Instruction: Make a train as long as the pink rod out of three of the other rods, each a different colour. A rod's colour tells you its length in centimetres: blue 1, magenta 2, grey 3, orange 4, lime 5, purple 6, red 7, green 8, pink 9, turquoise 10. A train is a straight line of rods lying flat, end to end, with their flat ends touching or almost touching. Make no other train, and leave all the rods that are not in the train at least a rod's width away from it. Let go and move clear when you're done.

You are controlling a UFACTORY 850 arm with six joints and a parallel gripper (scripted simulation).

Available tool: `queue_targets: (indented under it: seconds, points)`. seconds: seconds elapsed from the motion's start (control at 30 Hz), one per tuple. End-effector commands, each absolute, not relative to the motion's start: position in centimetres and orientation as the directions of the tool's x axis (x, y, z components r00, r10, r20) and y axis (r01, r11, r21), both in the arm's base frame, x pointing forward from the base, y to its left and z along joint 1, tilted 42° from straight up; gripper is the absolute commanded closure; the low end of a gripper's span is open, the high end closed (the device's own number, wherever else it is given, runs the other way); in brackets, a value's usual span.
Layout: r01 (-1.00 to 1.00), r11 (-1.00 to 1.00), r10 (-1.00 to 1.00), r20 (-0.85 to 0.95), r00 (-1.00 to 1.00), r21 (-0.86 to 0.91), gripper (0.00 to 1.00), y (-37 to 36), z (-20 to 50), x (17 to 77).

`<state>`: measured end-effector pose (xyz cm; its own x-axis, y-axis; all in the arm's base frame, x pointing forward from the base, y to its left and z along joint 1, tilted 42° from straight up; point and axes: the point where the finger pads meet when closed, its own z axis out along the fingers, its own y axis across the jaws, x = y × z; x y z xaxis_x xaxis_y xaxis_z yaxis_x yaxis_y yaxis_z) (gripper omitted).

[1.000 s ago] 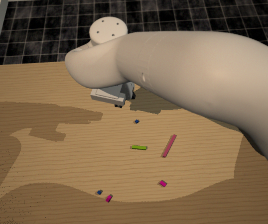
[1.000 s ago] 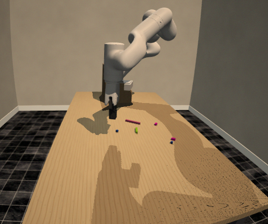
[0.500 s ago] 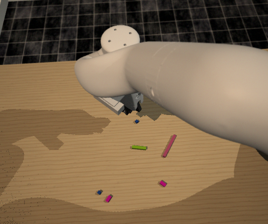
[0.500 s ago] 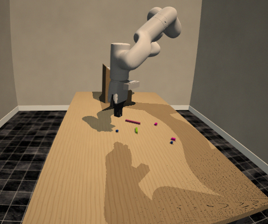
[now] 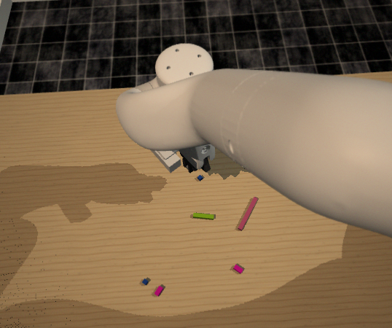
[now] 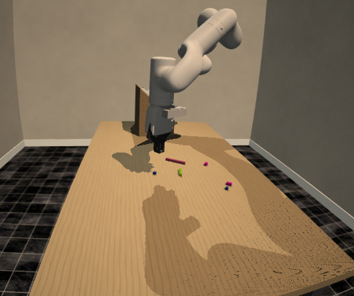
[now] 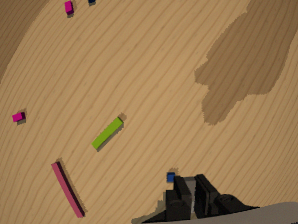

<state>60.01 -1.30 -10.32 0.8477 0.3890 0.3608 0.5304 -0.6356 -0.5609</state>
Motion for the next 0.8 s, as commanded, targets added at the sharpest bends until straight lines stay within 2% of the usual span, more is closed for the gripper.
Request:
queue_targets:
  seconds: [0.0, 0.4, 0.77]
  points:
    - [0.53, -0.637, 0.388, 0.361, 0.848, -0.56, 0.96, -1.4, -10.2, 60.1]
    - [0.514, -0.644, 0.376, 0.351, 0.858, -0.567, 0.96, -1.0, -10.6, 60.1]
    - [0.514, -0.644, 0.376, 0.351, 0.858, -0.567, 0.96, 2.1, -13.9, 60.2]
